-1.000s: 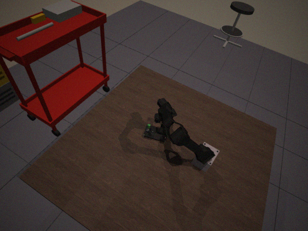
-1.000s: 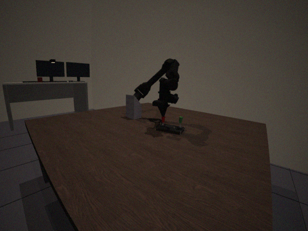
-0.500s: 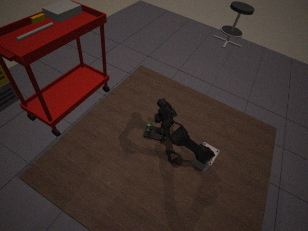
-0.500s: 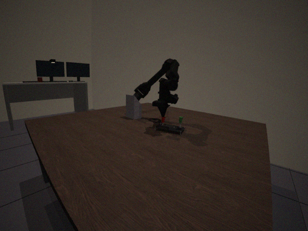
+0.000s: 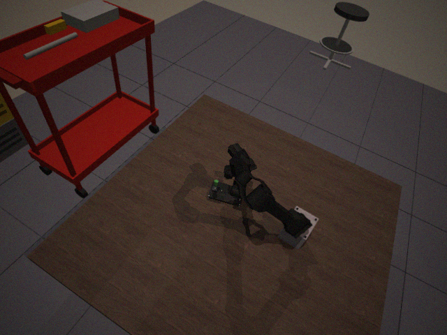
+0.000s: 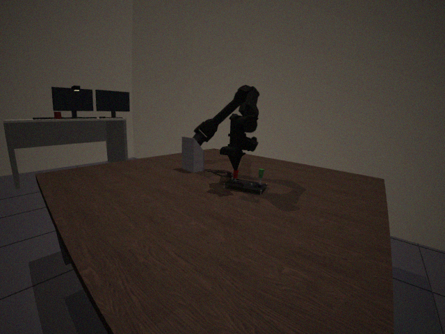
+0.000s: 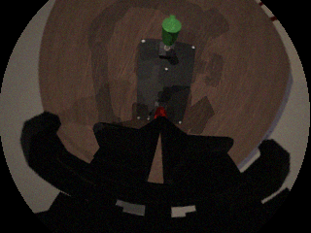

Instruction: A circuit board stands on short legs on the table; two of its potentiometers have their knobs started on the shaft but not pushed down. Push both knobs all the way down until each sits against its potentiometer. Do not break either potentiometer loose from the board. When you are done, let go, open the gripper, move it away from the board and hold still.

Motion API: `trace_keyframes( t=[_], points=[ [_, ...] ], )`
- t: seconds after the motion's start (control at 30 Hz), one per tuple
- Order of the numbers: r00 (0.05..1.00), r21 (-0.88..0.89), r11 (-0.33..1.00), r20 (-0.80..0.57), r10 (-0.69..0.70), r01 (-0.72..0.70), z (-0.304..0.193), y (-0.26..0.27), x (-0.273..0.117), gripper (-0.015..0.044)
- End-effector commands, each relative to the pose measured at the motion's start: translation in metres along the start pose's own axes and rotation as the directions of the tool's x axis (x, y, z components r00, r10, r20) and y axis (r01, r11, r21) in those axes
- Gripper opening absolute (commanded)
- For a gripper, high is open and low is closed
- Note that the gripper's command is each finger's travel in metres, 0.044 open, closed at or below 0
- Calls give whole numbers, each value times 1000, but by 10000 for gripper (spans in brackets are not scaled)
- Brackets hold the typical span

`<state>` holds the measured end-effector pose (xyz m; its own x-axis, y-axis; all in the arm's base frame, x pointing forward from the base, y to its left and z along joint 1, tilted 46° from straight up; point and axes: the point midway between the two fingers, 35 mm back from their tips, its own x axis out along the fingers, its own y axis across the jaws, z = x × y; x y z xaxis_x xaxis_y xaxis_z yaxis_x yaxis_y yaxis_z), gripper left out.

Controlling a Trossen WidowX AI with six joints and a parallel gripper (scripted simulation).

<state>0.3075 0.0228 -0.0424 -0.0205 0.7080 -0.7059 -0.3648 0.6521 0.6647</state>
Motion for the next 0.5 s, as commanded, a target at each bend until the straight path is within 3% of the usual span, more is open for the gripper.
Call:
trace_keyframes(
  t=[0.0, 0.47],
  points=[
    [1000, -22, 1000, -12, 12, -13, 2, 2, 15, 0],
    [1000, -22, 1000, -12, 12, -13, 2, 2, 17, 0]
  ],
)
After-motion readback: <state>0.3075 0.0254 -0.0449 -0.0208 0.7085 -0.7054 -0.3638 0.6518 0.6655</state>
